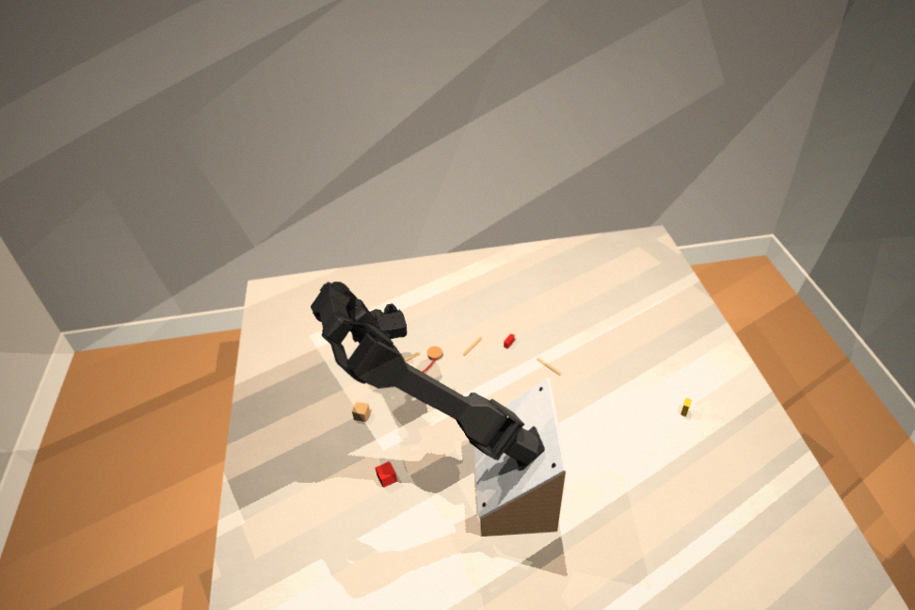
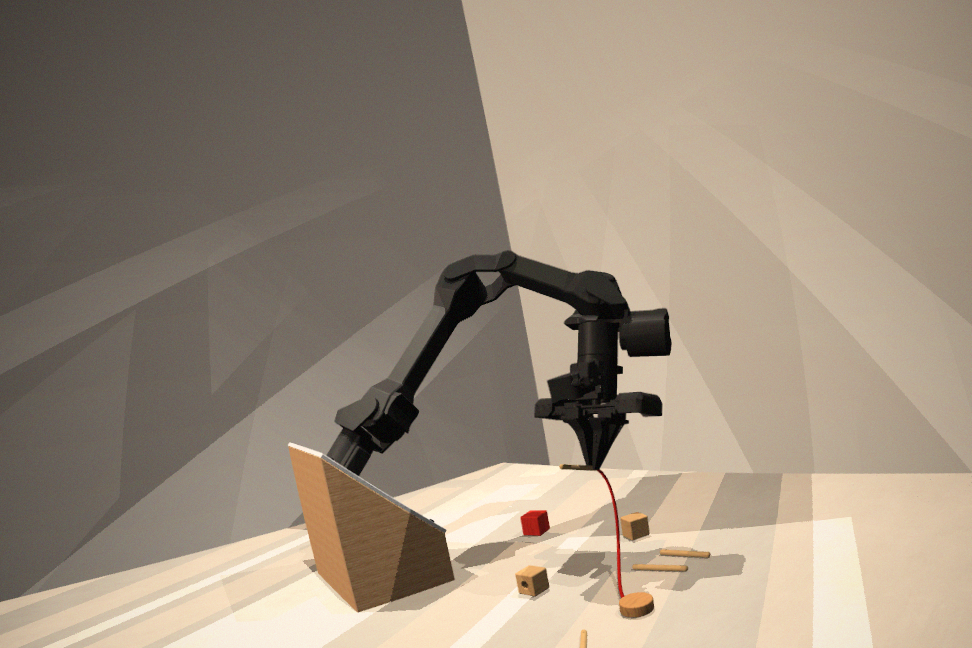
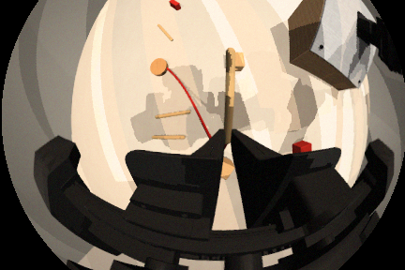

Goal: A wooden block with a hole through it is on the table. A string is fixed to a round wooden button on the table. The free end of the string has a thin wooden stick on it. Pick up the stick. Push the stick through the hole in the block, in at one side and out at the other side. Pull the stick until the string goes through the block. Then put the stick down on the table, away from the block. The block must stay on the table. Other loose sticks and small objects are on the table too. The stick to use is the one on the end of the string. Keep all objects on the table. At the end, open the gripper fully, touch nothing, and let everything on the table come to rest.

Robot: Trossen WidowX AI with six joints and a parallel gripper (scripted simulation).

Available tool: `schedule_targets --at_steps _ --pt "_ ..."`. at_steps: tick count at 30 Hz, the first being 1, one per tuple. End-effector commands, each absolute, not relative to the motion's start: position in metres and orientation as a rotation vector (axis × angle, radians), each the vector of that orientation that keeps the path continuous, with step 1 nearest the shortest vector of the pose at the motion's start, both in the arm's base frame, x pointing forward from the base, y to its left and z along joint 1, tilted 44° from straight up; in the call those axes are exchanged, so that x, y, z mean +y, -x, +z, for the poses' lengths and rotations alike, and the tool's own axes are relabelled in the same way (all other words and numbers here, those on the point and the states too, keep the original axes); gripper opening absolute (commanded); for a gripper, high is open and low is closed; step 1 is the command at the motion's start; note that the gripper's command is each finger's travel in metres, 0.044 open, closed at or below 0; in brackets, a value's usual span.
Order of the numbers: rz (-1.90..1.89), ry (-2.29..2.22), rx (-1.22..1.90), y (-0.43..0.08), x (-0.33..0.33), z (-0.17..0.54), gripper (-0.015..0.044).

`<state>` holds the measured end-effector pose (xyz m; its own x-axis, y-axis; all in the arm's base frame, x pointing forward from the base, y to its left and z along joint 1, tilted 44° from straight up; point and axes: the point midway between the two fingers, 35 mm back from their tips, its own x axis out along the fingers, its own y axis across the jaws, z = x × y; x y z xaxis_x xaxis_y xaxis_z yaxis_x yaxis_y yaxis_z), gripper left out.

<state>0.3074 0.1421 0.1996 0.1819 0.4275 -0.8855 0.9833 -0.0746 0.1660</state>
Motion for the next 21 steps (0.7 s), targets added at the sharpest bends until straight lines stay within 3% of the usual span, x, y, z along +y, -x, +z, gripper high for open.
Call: schedule_targets --at_steps 1,21 --pt "-0.807 -1.621 1.349 -0.31 0.143 0.206 0.0" --pt "-0.802 -1.651 1.385 -0.313 0.149 0.194 0.0"
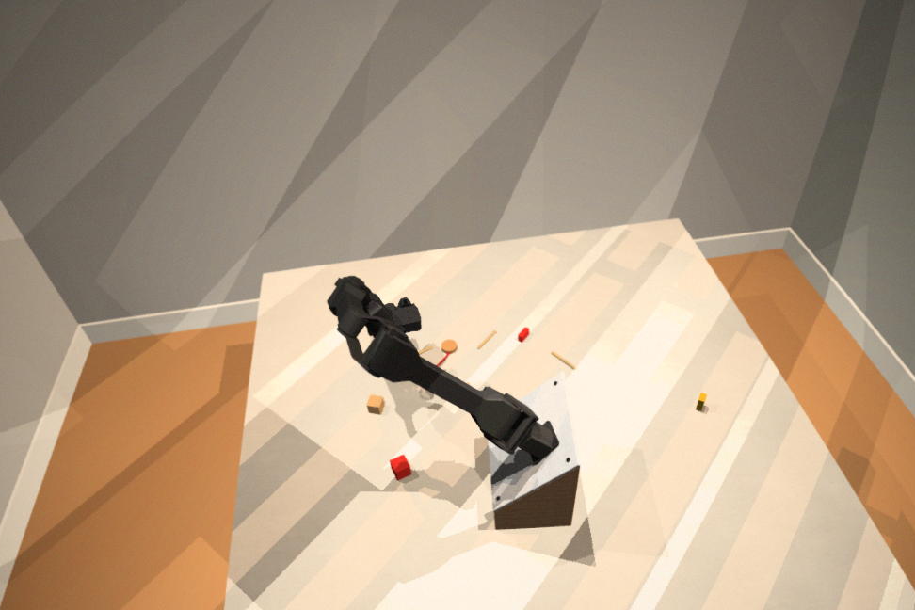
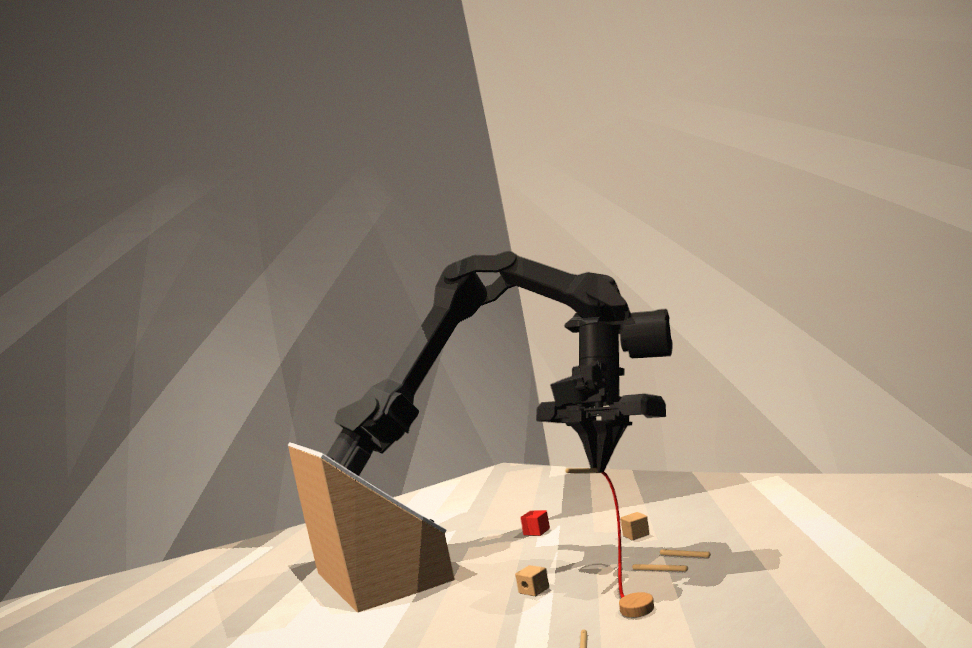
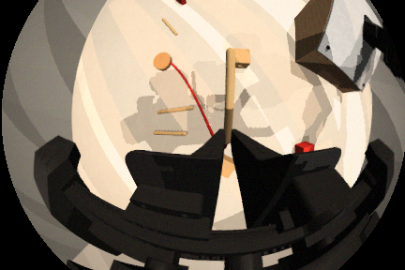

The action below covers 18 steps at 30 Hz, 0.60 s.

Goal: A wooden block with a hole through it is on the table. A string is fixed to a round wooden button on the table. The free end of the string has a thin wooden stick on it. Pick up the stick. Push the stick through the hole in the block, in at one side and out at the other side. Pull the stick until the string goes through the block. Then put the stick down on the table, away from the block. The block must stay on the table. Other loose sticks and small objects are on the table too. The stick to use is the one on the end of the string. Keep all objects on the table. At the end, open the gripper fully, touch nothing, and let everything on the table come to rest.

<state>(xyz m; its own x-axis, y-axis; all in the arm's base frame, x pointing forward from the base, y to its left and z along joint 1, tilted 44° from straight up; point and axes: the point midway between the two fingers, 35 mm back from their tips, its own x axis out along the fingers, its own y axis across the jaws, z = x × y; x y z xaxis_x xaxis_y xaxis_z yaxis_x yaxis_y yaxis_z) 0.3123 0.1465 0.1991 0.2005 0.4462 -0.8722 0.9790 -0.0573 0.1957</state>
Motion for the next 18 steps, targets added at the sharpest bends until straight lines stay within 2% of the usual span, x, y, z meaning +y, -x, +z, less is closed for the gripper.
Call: schedule_targets --at_steps 1,18 --pt "-0.798 -1.654 1.387 -0.314 0.149 0.193 0.0" --pt "-0.736 -1.702 1.437 -0.322 0.161 0.177 0.0"
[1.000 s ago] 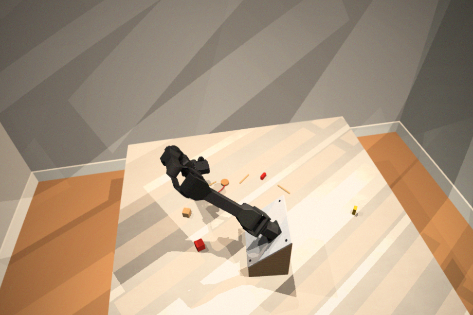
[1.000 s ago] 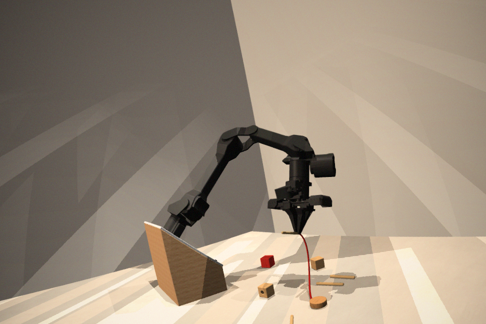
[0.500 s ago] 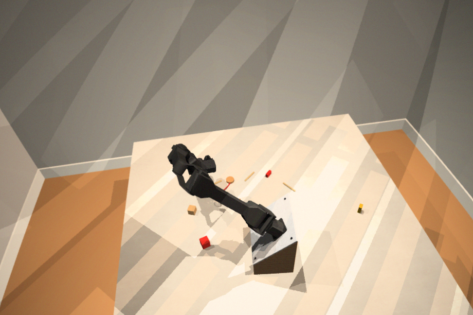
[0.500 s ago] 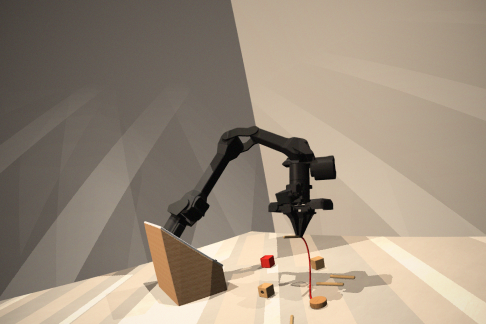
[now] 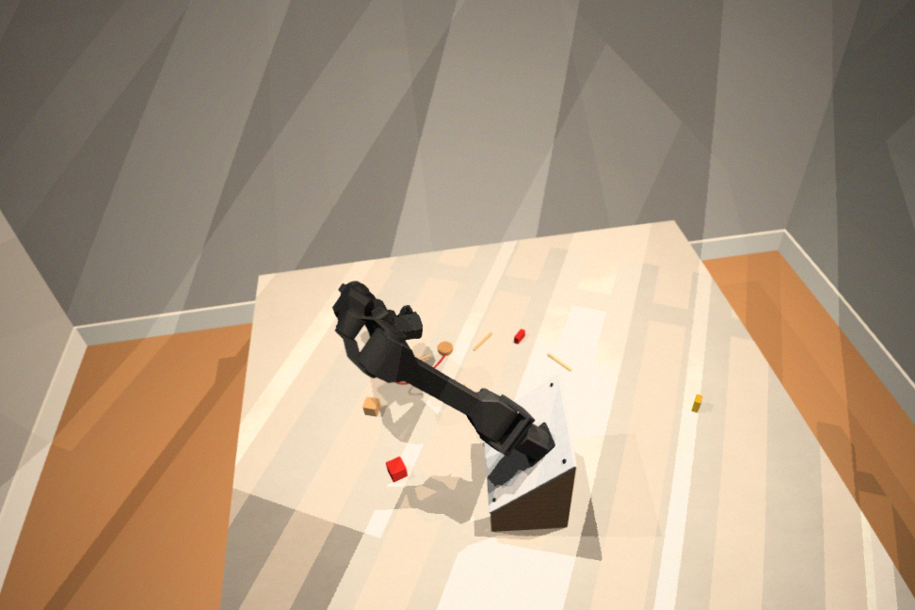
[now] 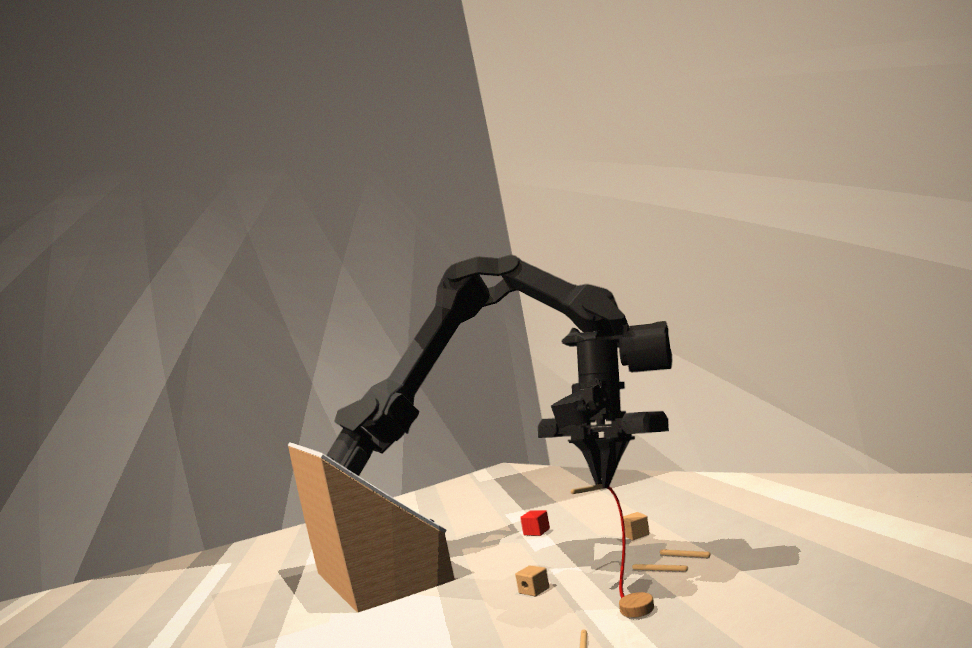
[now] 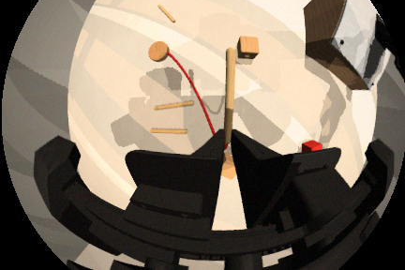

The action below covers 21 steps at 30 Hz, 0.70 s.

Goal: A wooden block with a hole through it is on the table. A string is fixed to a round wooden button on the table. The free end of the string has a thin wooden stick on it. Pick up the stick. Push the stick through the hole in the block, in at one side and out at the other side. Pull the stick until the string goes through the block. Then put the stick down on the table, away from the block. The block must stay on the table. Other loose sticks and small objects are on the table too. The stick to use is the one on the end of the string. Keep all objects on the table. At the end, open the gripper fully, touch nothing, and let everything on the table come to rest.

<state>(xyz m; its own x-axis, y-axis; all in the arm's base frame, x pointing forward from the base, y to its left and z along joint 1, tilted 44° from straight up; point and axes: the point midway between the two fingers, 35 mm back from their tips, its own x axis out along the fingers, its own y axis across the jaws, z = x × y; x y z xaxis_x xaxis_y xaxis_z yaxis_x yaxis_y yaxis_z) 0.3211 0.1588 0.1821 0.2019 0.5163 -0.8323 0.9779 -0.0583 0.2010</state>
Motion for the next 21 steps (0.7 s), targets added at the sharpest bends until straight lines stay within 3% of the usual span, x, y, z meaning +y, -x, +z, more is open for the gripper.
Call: schedule_targets --at_steps 1,21 --pt "-0.732 -1.705 1.44 -0.322 0.162 0.176 0.0" --pt "-0.646 -1.761 1.508 -0.329 0.175 0.155 0.0"
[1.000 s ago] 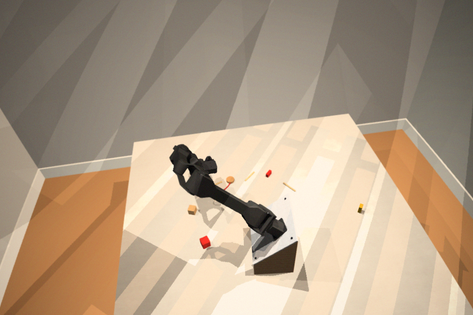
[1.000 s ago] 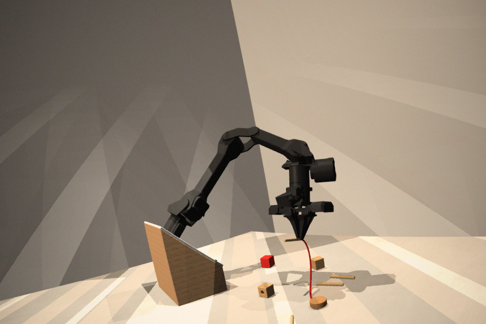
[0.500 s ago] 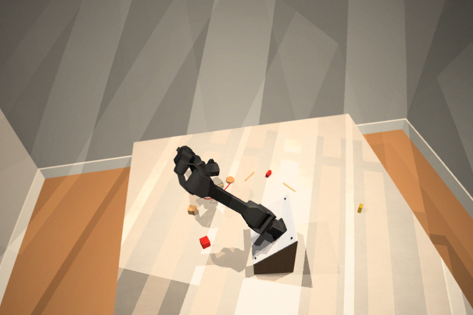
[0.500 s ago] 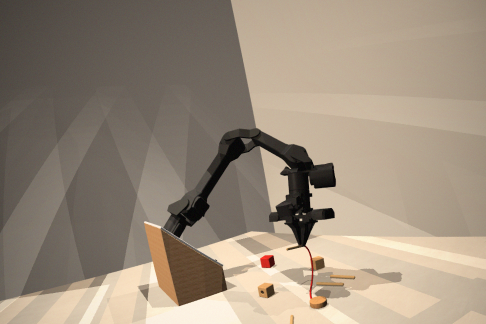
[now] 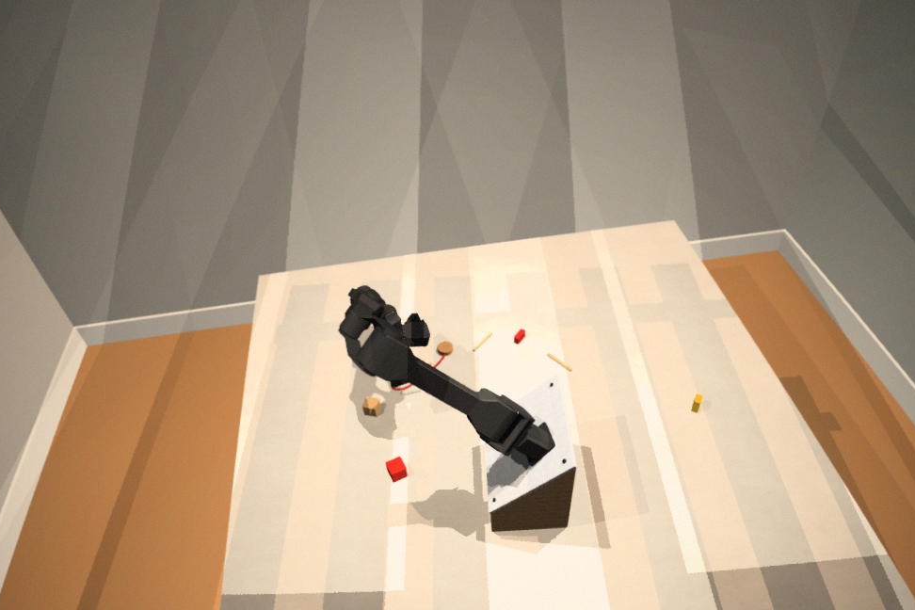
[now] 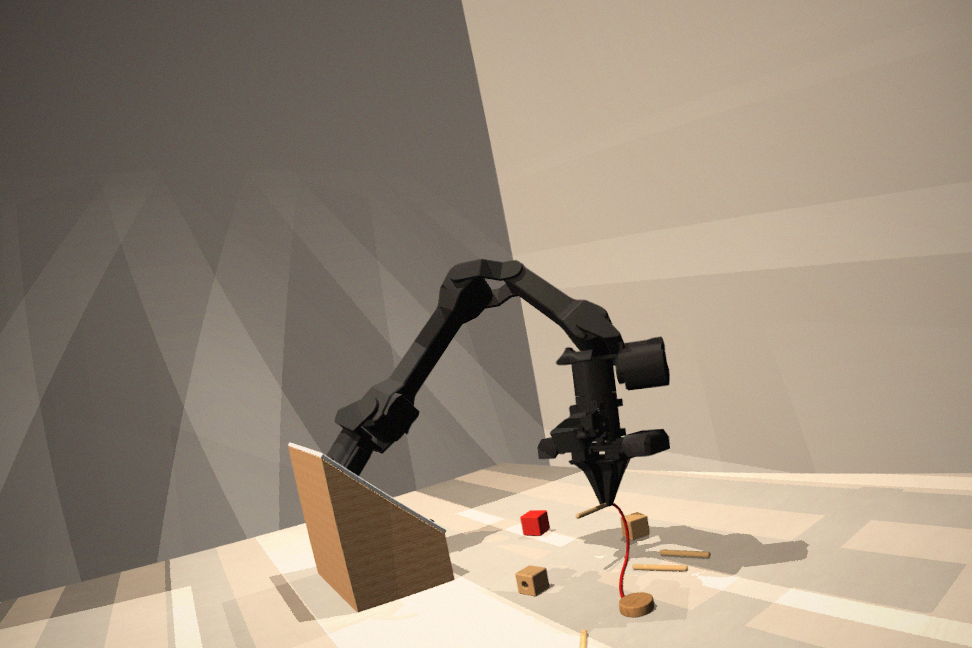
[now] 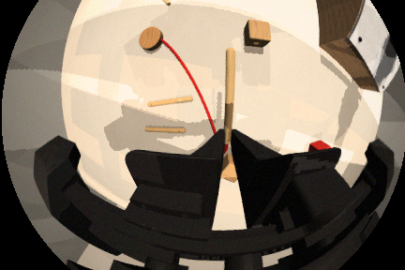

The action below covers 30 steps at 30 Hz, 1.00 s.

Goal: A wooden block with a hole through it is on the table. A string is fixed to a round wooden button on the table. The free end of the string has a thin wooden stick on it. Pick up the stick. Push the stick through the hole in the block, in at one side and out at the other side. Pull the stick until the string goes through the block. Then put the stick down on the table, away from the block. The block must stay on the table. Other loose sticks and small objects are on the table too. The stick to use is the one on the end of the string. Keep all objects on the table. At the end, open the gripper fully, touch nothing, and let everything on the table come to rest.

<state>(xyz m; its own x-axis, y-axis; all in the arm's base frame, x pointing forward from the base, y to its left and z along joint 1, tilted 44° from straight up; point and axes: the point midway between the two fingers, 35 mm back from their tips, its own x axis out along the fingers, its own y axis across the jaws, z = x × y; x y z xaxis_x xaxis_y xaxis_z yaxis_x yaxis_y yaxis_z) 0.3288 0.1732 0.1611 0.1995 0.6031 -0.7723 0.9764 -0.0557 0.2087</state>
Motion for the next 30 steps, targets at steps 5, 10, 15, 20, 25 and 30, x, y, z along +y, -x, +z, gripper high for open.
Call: schedule_targets --at_steps 5,10,15,20,25,30 --pt "-0.621 -1.775 1.527 -0.33 0.179 0.15 0.0" --pt "-0.596 -1.789 1.546 -0.33 0.182 0.144 0.0" --pt "-0.571 -1.802 1.565 -0.331 0.185 0.139 0.0" --pt "-0.568 -1.803 1.567 -0.331 0.187 0.14 0.0" --pt "-0.568 -1.802 1.567 -0.331 0.191 0.144 0.0" --pt "-0.562 -1.799 1.568 -0.33 0.196 0.149 0.0"
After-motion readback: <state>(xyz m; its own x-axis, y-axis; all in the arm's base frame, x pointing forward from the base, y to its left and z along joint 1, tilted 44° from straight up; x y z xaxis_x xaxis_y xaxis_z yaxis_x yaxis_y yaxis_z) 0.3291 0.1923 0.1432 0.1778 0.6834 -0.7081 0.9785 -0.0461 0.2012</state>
